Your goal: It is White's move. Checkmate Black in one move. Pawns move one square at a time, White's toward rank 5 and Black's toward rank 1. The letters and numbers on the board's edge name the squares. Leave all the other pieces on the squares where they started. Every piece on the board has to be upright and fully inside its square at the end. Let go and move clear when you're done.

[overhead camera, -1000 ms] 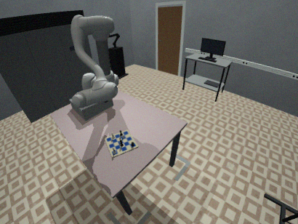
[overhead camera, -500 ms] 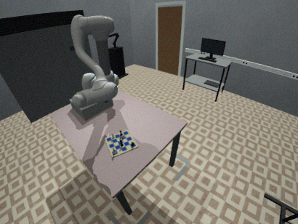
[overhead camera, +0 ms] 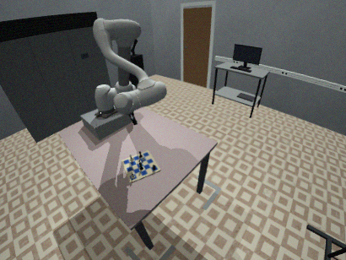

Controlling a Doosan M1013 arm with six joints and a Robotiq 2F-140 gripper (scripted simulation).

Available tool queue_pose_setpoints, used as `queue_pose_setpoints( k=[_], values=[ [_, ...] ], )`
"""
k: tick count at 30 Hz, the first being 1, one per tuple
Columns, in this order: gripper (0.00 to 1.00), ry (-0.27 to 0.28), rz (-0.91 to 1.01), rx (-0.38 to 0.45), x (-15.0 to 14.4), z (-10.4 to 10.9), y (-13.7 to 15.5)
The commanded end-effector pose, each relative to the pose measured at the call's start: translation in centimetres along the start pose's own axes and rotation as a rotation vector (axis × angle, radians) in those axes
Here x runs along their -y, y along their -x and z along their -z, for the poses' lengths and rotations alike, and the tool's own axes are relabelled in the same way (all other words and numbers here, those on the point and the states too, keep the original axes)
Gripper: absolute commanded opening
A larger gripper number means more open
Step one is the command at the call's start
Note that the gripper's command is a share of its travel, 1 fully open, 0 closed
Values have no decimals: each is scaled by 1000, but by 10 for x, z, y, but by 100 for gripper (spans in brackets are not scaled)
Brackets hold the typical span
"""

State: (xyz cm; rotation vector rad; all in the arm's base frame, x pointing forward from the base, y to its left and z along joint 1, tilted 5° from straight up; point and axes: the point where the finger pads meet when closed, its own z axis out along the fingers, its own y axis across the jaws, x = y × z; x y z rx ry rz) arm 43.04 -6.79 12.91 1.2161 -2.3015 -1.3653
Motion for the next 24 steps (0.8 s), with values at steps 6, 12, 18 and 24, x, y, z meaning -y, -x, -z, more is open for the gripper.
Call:
queue_pose_setpoints(
  k=[6,12,18,24],
  values=[
    [100,-198,-110,-400,97,13,47],
    [100,-362,-188,-706,171,26,85],
    [100,-475,-241,-914,221,35,111],
    [100,-661,-328,-1255,304,49,155]
  ],
)
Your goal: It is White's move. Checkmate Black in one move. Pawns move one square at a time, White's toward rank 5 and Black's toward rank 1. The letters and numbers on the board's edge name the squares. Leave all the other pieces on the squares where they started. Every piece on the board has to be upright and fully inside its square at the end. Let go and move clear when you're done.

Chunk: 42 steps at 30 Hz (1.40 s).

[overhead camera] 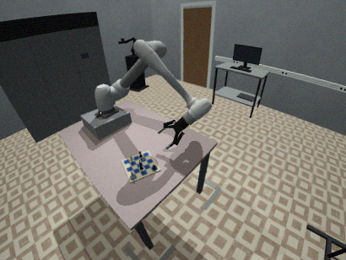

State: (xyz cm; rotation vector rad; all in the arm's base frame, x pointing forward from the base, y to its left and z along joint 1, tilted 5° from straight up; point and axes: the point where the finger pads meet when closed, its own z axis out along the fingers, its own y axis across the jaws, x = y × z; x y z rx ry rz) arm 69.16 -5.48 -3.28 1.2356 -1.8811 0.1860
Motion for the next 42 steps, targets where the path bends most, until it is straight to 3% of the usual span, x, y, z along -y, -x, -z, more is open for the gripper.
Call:
queue_pose_setpoints(
  k=[1,4,7,42],
  values=[
    [100,-80,-46,-192,42,6,23],
    [100,-120,-65,-266,59,9,34],
    [100,-132,-70,-286,63,11,37],
    [100,-132,-70,-286,63,11,37]
  ],
)
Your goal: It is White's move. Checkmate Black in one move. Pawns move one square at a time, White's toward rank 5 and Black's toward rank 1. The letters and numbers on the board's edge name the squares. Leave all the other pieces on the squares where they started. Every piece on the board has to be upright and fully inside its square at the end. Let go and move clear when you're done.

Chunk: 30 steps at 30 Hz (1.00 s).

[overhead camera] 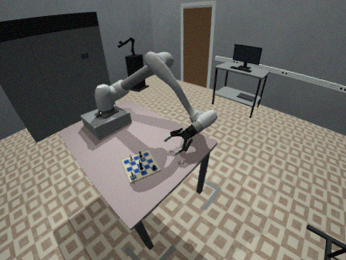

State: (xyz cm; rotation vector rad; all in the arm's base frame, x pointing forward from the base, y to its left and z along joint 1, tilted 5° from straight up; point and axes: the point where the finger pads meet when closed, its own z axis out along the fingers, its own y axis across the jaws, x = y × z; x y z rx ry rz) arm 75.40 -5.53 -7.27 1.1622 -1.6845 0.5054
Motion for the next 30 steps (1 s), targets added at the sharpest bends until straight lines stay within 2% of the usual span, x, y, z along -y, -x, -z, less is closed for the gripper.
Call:
queue_pose_setpoints(
  k=[1,13,20,30],
  values=[
    [100,0,0,0,0,0,0],
    [100,0,0,0,0,0,-1],
    [100,4,3,-2,-2,5,-13],
    [100,4,3,-2,-8,29,-71]
  ],
)
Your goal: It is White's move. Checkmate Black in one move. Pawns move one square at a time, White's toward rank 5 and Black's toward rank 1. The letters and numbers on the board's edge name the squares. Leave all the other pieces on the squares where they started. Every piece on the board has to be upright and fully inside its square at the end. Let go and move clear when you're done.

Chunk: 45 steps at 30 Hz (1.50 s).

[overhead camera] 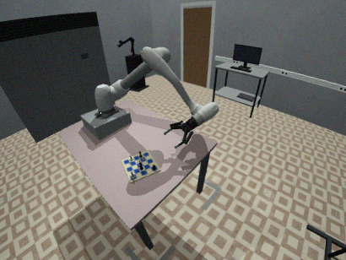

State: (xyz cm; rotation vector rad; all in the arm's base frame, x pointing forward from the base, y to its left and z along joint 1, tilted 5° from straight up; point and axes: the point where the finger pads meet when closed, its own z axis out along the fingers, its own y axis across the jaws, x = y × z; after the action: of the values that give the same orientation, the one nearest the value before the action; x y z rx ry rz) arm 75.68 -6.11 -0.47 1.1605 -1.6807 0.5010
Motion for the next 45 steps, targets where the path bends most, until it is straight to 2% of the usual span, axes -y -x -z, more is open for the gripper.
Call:
queue_pose_setpoints(
  k=[1,10,13,15,18,19,20,21,22,24,25,26,27,28,29,30,31,33,34,35,36,37,38,39,41,43,45],
  values=[
    [100,0,0,0,-1,5,-12],
    [100,0,-1,1,-3,8,-21],
    [100,28,-46,23,-5,2,-24],
    [100,84,-135,65,-10,-11,-30],
    [100,218,-354,176,-23,-45,-44],
    [100,229,-373,185,-23,-45,-44],
    [100,282,-458,228,-29,-60,-51],
    [100,294,-479,239,-29,-60,-51],
    [100,348,-563,280,-35,-78,-58],
    [100,348,-563,280,-35,-78,-58],
    [100,440,-716,358,-42,-97,-66],
    [100,448,-732,367,-42,-97,-66],
    [100,494,-797,395,-50,-117,-75],
    [100,524,-853,427,-50,-117,-75],
    [100,565,-910,452,-57,-137,-83],
    [100,596,-969,484,-57,-137,-83],
    [100,636,-1026,509,-64,-156,-91],
    [100,696,-1141,573,-64,-156,-91],
    [100,738,-1199,597,-70,-174,-98],
    [100,768,-1259,632,-70,-174,-98],
    [100,808,-1316,657,-76,-189,-105],
    [100,836,-1372,689,-76,-189,-105],
    [100,876,-1431,716,-81,-203,-111],
    [100,895,-1469,738,-81,-203,-111],
    [100,895,-1469,738,-81,-203,-111],
    [100,986,-1621,814,-89,-225,-121],
    [100,1043,-1714,861,-94,-239,-126]
  ],
)
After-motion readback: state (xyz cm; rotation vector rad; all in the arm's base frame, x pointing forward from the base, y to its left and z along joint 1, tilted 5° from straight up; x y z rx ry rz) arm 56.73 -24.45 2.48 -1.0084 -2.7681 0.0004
